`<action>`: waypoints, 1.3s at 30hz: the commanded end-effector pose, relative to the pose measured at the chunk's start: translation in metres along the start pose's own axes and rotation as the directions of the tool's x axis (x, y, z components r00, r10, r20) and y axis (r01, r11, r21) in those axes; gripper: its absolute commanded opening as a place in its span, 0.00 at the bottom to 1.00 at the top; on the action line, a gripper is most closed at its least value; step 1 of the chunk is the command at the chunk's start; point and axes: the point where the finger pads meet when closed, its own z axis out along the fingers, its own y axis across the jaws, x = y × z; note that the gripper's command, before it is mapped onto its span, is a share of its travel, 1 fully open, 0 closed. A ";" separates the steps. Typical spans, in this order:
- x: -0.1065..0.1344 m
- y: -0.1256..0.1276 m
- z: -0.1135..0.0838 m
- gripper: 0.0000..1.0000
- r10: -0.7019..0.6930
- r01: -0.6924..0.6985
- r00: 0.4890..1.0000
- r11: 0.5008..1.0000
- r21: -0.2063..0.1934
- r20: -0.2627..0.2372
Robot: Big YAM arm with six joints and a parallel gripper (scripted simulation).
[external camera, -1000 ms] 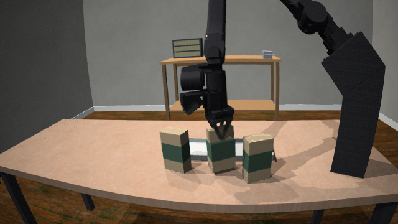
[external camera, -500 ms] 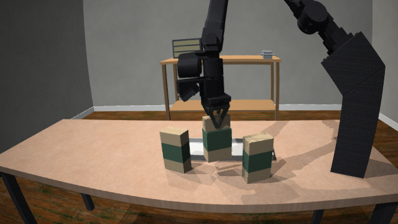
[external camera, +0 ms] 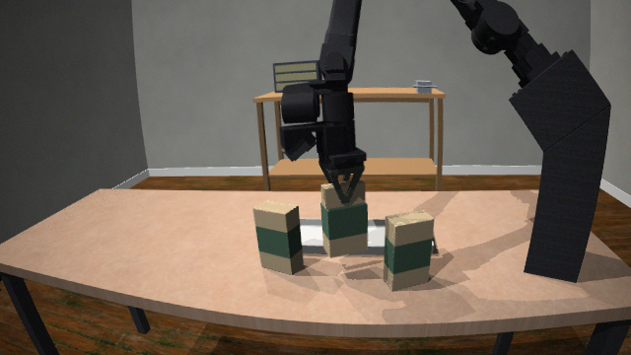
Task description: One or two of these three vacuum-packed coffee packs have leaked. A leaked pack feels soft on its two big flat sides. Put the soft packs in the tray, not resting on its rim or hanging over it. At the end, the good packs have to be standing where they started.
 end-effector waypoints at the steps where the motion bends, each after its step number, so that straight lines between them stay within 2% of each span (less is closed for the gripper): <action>1: 0.000 -0.012 -0.007 0.25 0.010 -0.010 1.000 1.000 0.009 0.012; 6: 0.007 -0.027 -0.007 0.25 0.008 -0.008 1.000 1.000 0.010 0.013; 13: 0.025 -0.067 -0.008 0.25 0.005 -0.005 1.000 1.000 0.009 0.009; 15: 0.025 -0.067 -0.008 0.25 0.005 -0.005 1.000 1.000 0.009 0.009; 21: 0.033 -0.112 -0.010 0.25 0.009 -0.009 1.000 1.000 0.021 0.024; 26: 0.043 -0.135 -0.011 0.25 0.008 -0.008 1.000 1.000 0.023 0.025; 32: 0.047 -0.143 -0.011 0.25 0.007 -0.008 1.000 1.000 0.023 0.024; 33: 0.048 -0.128 -0.011 0.25 -0.015 0.015 1.000 1.000 0.002 0.023; 39: 0.049 -0.133 -0.011 0.25 -0.008 0.008 1.000 1.000 0.011 0.022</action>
